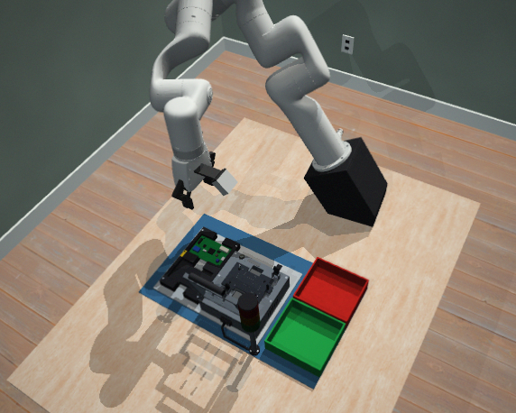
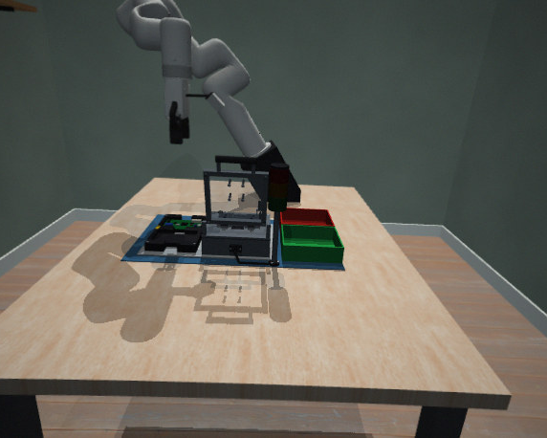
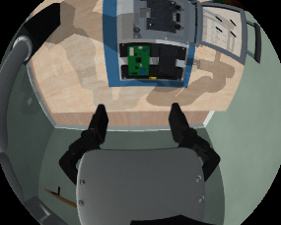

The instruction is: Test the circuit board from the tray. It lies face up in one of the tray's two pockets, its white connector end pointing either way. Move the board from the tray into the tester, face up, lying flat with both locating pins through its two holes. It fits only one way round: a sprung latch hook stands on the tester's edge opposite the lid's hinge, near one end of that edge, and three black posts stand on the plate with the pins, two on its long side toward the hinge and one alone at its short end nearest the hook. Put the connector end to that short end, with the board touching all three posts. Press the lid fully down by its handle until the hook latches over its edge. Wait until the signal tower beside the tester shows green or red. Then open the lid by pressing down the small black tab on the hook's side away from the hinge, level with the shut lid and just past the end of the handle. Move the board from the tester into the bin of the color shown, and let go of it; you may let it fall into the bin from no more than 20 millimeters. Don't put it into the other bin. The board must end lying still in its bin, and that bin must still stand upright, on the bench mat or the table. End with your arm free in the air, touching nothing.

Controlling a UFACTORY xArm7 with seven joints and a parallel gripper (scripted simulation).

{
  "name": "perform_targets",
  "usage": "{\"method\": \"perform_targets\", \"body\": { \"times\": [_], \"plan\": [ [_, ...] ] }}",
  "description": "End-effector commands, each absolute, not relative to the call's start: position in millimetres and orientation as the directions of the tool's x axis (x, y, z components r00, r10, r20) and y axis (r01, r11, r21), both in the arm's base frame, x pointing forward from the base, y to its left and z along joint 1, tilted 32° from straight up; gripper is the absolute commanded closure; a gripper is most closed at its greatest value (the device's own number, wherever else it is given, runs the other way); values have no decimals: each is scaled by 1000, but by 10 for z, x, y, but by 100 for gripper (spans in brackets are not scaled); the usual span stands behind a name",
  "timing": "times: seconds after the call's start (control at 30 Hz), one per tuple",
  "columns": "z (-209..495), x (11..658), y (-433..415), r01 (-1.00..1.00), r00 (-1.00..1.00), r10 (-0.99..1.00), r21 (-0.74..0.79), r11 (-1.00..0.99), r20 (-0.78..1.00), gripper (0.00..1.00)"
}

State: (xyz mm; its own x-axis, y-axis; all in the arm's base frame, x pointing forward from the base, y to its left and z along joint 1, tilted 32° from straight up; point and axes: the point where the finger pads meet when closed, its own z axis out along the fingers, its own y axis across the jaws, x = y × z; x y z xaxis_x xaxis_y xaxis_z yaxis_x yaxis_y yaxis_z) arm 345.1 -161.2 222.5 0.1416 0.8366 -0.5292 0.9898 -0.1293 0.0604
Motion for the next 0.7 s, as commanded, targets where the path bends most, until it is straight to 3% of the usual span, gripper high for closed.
{"method": "perform_targets", "body": {
  "times": [0.0,0.67],
  "plan": [
    [1884,3484,-1833,990,142,836,65,-127,-530,0],
    [872,3468,-2472,990,142,836,65,-127,-530,0]
  ]
}}
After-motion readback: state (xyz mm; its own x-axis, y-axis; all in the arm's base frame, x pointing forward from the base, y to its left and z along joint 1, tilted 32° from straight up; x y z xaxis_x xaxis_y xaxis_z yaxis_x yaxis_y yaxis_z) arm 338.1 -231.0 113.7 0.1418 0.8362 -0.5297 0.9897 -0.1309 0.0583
